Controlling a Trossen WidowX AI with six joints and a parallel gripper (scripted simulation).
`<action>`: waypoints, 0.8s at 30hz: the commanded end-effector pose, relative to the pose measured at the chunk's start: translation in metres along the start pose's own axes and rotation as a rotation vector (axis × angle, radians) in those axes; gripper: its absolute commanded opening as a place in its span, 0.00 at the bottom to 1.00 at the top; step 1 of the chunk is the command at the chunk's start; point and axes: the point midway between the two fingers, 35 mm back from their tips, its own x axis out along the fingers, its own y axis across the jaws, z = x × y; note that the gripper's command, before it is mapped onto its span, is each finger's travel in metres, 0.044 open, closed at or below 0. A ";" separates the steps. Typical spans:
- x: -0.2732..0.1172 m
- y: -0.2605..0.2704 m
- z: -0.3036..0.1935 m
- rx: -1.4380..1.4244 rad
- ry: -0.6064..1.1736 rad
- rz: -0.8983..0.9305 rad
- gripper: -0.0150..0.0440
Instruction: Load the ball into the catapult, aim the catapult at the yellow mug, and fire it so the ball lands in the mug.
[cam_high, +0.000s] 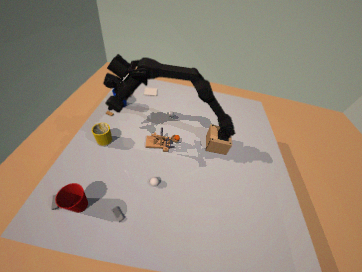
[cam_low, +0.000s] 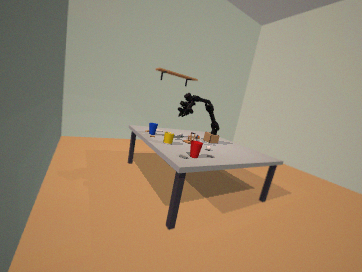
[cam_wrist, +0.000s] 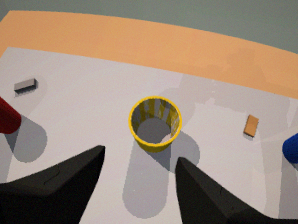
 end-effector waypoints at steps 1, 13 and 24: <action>-0.001 0.002 0.002 0.005 -0.007 0.008 0.42; -0.001 0.002 0.002 0.005 -0.007 0.008 0.25; 0.006 0.014 -0.027 -0.109 0.080 -0.030 0.25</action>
